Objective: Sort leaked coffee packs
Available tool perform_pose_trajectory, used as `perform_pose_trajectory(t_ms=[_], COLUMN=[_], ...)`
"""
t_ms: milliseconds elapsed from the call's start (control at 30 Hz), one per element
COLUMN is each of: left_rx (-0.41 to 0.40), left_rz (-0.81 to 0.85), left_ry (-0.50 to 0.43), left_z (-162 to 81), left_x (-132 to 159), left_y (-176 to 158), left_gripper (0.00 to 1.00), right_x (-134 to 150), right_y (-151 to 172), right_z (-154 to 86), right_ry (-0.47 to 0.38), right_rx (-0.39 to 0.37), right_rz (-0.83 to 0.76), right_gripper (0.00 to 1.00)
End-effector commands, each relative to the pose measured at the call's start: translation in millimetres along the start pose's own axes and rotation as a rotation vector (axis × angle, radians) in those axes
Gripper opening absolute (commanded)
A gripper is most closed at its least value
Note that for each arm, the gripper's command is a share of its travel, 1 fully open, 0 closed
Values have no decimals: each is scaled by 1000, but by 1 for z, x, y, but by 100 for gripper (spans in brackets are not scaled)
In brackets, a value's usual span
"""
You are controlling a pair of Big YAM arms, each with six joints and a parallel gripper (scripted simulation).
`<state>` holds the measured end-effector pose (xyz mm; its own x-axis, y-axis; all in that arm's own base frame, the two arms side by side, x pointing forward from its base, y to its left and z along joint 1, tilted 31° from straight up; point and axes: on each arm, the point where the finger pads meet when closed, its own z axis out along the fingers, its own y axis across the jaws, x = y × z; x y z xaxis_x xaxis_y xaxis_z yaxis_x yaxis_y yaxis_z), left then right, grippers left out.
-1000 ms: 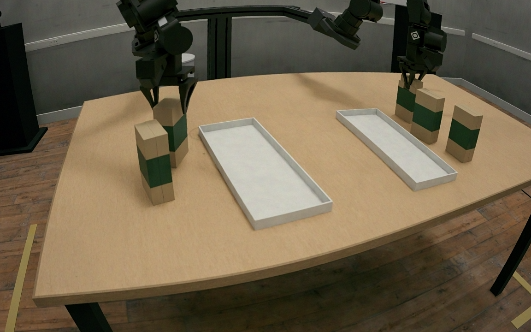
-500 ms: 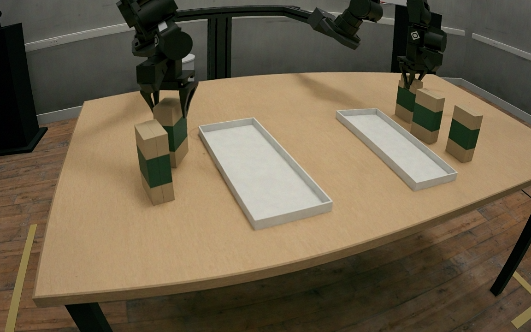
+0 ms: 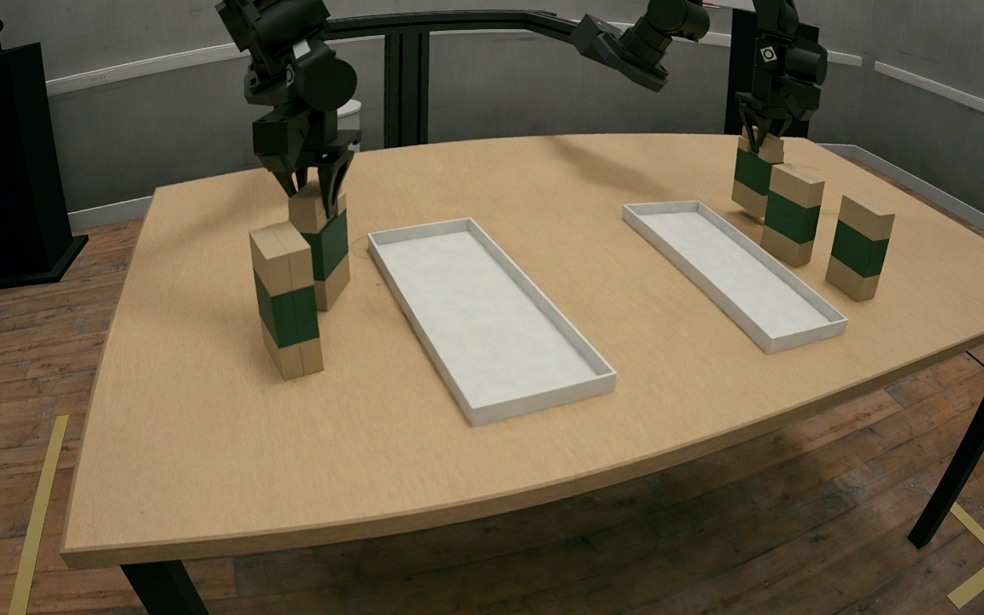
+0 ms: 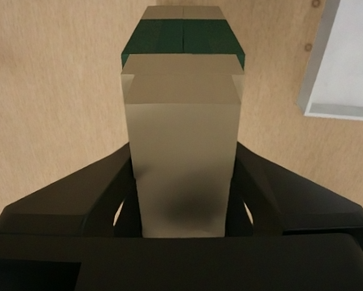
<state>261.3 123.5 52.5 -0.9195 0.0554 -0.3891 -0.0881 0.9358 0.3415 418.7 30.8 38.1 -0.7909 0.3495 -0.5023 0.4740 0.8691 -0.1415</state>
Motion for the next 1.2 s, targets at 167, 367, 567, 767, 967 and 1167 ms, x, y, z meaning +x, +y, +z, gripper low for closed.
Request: perform_pose_trajectory(t_ms=[167,367,567,767,967,1167], left_rx=[-12,-12,-12,-6,-7,-7], left_rz=[-9,-9,-10,-3,-3,-3], left_ry=[-46,-47,-49,-31,-35,-35], left_z=[-30,-39,-47,-43,-43,-43], left_x=[-23,-24,-24,-22,-23,-23], left_y=[7,7,7,5,5,5], left_gripper=[22,22,22,22,22,22], right_x=[-7,-7,-7,-4,-11,-16], right_y=[5,5,5,7,10,13], right_z=[-4,-4,-4,-14,-26,-40], right_ry=[-14,-14,-14,-15,-27,-35], right_rx=[-13,-13,-13,-19,-26,-32], right_rz=[4,4,4,2,9,14], right_gripper=[22,22,22,22,22,22])
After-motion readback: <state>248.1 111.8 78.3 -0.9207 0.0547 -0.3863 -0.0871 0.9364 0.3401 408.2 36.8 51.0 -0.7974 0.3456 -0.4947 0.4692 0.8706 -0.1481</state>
